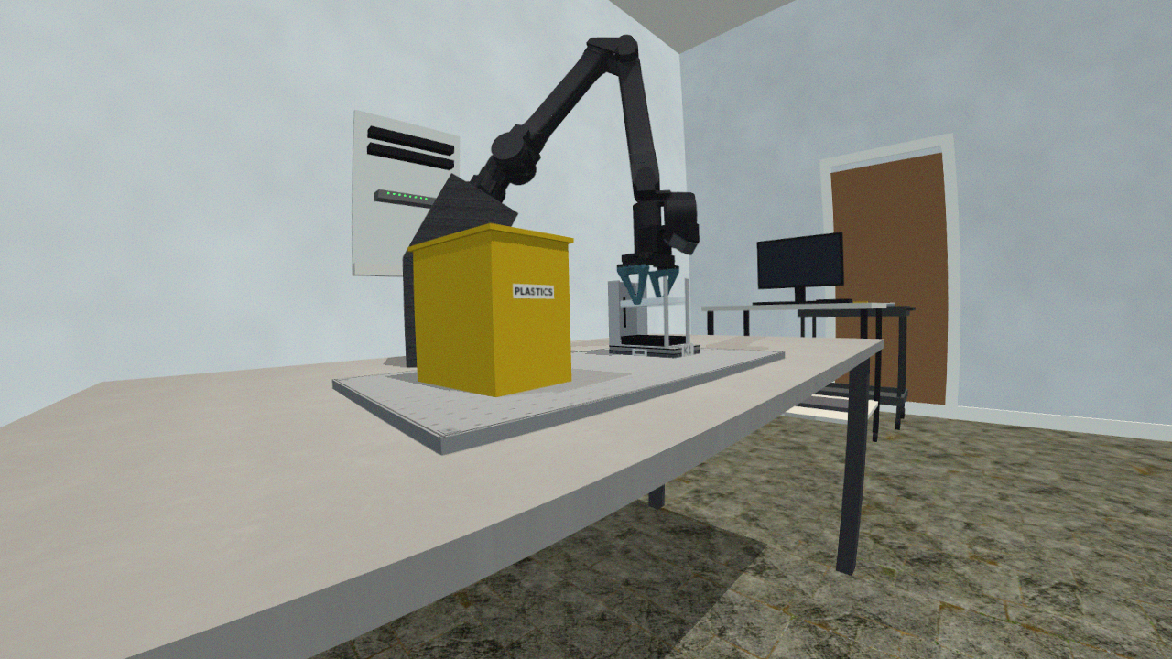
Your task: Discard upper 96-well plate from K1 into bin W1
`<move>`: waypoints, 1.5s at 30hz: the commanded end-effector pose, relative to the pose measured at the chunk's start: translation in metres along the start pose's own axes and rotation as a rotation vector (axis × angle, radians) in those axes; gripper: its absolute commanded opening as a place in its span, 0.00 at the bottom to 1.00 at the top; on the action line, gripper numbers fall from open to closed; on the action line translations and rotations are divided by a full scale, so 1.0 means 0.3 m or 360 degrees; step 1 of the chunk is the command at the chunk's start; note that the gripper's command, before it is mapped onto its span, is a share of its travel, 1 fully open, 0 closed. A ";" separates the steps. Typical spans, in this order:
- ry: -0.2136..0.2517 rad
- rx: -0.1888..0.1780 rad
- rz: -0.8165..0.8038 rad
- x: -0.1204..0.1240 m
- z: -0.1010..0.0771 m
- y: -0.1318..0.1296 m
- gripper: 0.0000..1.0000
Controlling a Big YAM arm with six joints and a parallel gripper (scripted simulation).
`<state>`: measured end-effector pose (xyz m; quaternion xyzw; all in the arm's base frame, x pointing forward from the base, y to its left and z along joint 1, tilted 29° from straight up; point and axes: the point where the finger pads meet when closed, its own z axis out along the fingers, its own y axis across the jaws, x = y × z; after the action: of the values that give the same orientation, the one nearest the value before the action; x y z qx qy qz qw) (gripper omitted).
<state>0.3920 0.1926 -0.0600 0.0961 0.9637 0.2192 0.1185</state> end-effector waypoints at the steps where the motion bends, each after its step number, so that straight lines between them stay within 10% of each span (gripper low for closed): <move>1: -0.0016 -0.0012 -0.0001 -0.016 -0.037 -0.005 0.00; 45: -0.0023 -0.0014 -0.0005 -0.020 -0.260 -0.002 0.00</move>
<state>0.3722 0.1680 -0.0030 0.0940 0.9641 0.2203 0.1144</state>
